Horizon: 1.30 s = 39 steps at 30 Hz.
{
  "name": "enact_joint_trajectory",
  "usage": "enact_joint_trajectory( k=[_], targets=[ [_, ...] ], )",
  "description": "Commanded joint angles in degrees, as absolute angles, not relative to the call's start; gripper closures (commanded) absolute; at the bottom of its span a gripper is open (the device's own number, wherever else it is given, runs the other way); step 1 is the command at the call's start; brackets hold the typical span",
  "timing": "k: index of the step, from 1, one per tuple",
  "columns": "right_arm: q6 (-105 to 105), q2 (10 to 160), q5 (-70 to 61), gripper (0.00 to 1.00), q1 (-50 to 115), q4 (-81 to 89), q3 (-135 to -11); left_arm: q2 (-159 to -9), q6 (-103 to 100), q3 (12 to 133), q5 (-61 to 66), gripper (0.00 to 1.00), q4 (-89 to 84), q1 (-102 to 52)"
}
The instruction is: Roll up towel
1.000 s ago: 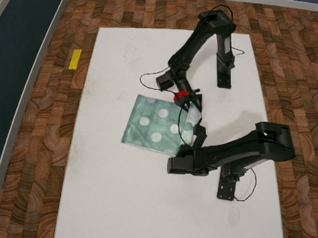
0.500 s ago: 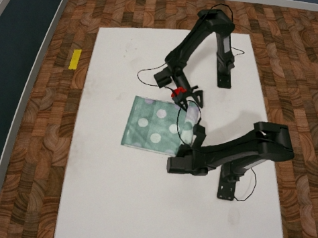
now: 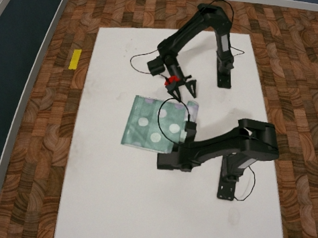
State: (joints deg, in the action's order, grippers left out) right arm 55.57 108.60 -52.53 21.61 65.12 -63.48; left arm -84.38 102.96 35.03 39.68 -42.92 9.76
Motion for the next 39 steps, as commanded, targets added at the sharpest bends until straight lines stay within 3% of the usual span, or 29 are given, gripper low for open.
enact_joint_trajectory(
  k=[1, 12, 21, 26, 33, 39],
  targets=[
    [56.74, 105.83, -51.67, 0.13, 22.15, 66.68, -64.01, -88.35, 100.49, 39.62, 37.70, 0.79, -50.42, 8.58],
    [45.46, 89.50, -44.20, 0.10, 28.85, 47.61, -52.72, -100.61, 97.32, 51.18, 35.38, 0.79, -63.60, 6.80],
    [35.72, 74.14, -30.79, 0.07, 39.12, 31.72, -41.88, -109.69, 95.33, 59.24, 34.20, 0.79, -73.02, 5.88],
    [29.76, 64.62, -15.52, 0.05, 49.88, 21.44, -33.82, -115.23, 94.37, 63.71, 33.64, 0.79, -78.46, 5.46],
    [26.35, 60.20, 0.22, 0.03, 60.77, 14.75, -28.45, -119.99, 93.46, 67.50, 33.21, 0.79, -83.16, 5.12],
    [25.67, 60.92, 3.20, 0.02, 62.44, 13.02, -27.68, -120.90, 93.32, 68.17, 33.13, 0.79, -84.00, 5.05]
  ],
)
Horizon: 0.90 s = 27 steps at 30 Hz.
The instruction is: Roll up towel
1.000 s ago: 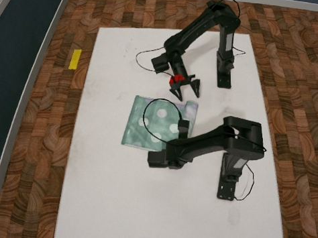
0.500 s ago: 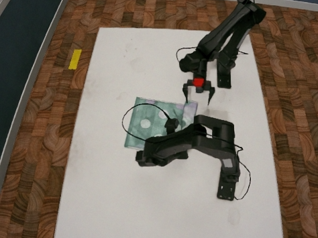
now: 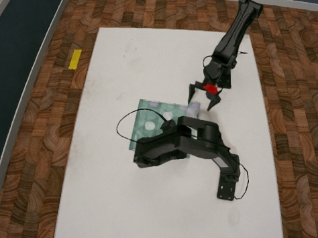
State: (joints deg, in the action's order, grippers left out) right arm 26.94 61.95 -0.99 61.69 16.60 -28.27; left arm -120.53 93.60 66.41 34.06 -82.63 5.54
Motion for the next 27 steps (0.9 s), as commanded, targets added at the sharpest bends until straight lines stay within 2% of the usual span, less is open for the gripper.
enact_joint_trajectory(
  k=[1, 8, 16, 27],
  targets=[
    [25.90, 61.00, 3.14, 0.02, 62.33, 12.92, -27.67, -120.96, 93.32, 68.15, 33.13, 0.79, -83.93, 5.05],
    [32.37, 60.50, -2.44, 0.02, 57.50, 13.94, -28.36, -122.53, 93.34, 67.57, 33.12, 0.79, -81.82, 5.05],
    [32.72, 61.70, -2.97, 0.02, 57.21, 10.92, -26.37, -122.61, 93.34, 67.57, 33.12, 0.79, -81.75, 5.05],
    [32.53, 69.14, -2.81, 0.02, 57.66, -3.86, -18.62, -122.61, 93.34, 67.57, 33.12, 0.79, -81.75, 5.05]
  ],
)
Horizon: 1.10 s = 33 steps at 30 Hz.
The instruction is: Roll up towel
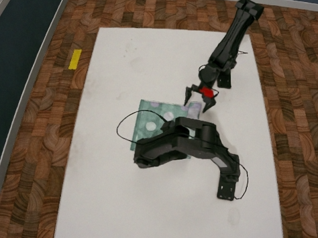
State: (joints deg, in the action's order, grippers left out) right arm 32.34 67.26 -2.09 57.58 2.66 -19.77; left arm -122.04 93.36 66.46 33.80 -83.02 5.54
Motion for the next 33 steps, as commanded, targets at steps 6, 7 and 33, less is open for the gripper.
enact_joint_trajectory(
  k=[6, 7, 33],
  targets=[
    [32.26, 71.37, -2.63, 0.02, 58.00, -5.77, -19.33, -122.61, 93.34, 67.57, 33.12, 0.79, -81.75, 5.05],
    [32.12, 72.04, -2.52, 0.02, 58.18, -6.17, -19.70, -122.61, 93.34, 67.57, 33.12, 0.79, -81.75, 5.05],
    [32.00, 72.54, -2.40, 0.62, 58.35, -6.37, -20.06, -122.61, 93.34, 67.57, 33.12, 0.79, -81.75, 5.05]
  ],
)
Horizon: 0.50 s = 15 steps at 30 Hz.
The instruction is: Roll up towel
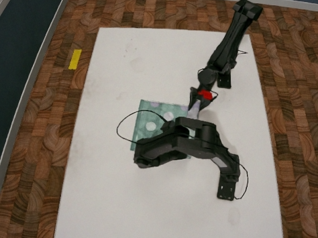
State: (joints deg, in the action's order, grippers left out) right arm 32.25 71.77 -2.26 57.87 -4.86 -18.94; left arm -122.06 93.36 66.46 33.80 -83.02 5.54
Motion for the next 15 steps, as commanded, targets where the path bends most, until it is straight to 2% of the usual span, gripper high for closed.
enact_joint_trajectory(
  k=[1, 15],
  targets=[
    [32.00, 72.54, -2.40, 0.63, 58.35, -6.37, -20.06, -122.61, 93.34, 67.57, 33.12, 0.79, -81.75, 5.05],
    [32.00, 72.54, -2.39, 0.69, 58.35, -6.37, -20.06, -122.61, 93.34, 67.57, 33.12, 0.79, -81.75, 5.05]
  ],
)
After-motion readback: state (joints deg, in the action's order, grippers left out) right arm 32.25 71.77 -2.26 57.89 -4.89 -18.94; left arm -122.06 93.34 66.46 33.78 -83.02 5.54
